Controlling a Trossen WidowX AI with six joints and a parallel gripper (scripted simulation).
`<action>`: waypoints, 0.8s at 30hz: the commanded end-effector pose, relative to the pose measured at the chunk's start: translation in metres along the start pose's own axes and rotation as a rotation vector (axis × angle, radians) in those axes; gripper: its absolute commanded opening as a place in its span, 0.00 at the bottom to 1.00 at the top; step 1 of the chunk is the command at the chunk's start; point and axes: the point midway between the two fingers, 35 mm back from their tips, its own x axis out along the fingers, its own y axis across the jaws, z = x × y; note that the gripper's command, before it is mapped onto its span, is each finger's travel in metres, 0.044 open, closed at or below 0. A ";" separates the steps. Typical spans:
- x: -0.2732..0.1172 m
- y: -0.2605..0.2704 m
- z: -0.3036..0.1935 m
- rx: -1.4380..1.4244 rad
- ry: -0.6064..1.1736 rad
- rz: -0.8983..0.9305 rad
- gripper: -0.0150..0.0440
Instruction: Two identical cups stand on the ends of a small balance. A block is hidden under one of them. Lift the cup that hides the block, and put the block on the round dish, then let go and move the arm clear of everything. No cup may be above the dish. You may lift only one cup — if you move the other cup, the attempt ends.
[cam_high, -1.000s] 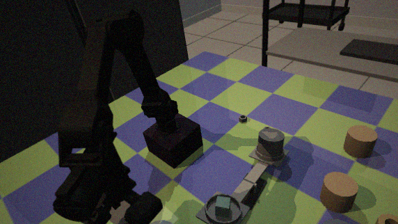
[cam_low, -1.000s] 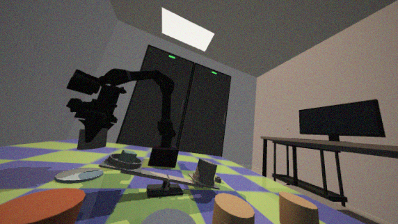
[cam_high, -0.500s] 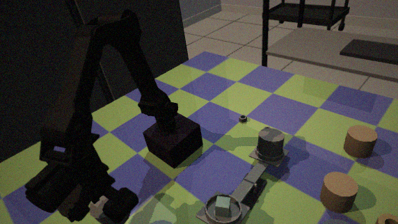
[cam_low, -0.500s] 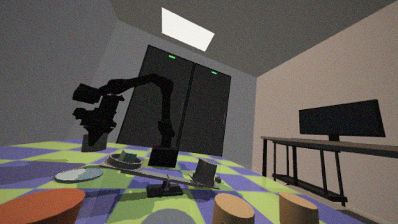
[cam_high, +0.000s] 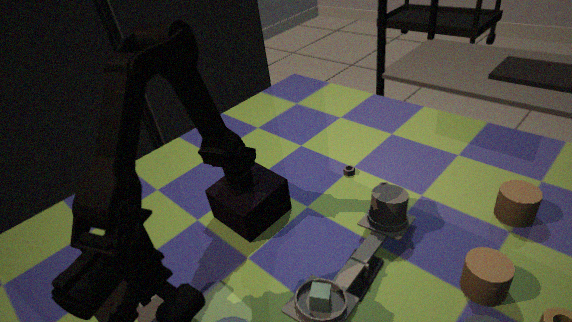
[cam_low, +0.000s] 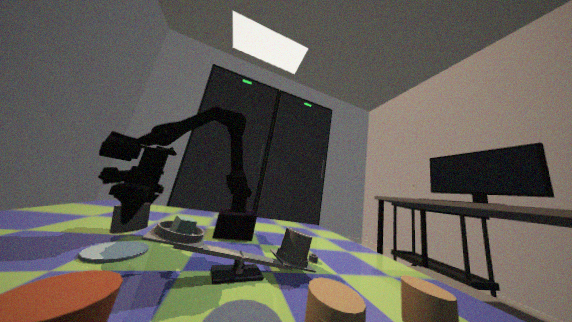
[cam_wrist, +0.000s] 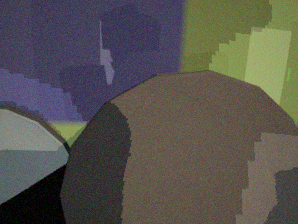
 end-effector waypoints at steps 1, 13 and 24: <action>0.005 0.001 -0.001 -0.004 0.005 0.004 0.25; 0.014 0.000 0.001 0.000 -0.006 0.002 0.34; 0.014 0.000 0.001 0.000 -0.006 0.002 0.83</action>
